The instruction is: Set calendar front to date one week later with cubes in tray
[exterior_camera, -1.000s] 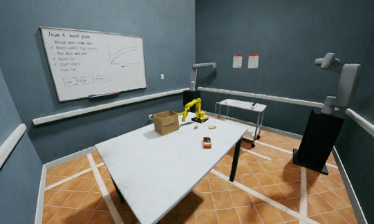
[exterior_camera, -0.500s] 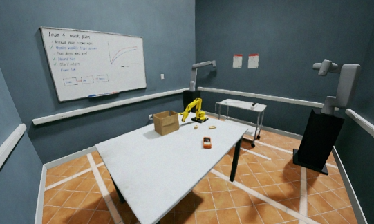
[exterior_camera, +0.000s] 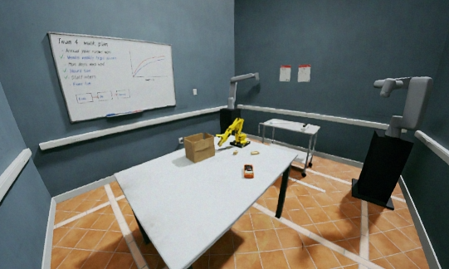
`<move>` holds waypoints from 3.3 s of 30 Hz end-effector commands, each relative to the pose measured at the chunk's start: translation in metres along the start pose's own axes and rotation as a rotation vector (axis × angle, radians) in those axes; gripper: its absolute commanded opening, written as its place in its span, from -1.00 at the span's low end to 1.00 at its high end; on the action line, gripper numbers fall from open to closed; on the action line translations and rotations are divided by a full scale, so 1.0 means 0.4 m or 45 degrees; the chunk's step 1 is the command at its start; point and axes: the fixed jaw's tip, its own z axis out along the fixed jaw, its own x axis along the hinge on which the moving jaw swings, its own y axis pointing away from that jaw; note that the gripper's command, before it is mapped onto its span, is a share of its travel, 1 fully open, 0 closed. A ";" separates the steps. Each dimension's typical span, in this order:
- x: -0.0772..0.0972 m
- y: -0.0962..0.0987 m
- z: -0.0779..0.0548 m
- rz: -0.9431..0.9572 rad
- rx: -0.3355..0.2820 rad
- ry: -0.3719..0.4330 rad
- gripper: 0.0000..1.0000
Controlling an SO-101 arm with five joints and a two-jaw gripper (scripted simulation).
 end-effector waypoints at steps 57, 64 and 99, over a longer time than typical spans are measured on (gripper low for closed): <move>-0.011 -0.007 0.006 -0.073 -0.015 -0.541 -1.00; -0.011 -0.007 0.006 -0.073 -0.015 -0.541 -1.00; 0.012 -0.009 0.014 -0.097 -0.009 -0.522 -1.00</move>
